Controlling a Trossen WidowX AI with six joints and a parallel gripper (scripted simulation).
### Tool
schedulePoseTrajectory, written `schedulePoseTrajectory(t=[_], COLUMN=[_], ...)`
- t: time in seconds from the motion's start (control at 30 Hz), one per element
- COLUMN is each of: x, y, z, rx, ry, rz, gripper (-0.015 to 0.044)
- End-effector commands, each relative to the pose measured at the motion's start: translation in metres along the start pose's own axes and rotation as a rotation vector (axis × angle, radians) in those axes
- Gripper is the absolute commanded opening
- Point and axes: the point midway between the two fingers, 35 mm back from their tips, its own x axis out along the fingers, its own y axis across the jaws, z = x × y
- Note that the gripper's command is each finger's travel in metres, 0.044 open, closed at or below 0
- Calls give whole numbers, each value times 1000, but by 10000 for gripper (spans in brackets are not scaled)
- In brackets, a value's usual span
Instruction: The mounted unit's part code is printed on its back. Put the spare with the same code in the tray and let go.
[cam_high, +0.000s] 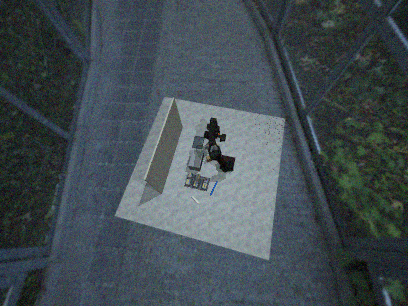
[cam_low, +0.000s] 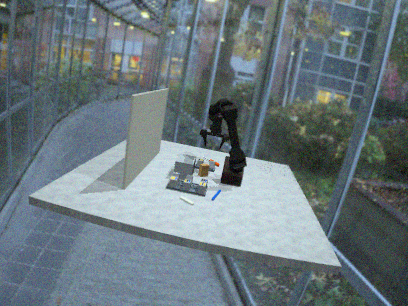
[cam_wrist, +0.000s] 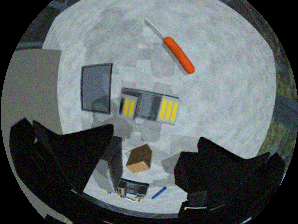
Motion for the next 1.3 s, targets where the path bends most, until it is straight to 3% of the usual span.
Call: schedulePoseTrajectory(t=[0.0, 0.1, 0.3, 1.27], x=[9, 9, 43, 81], y=[-12, -12, -15, -15], z=[2, 2, 0, 0], rx=[93, 93, 93, 92], ry=[7, 7, 8, 8], rz=[-7, -7, -7, -6], gripper=[440, 440, 300, 300])
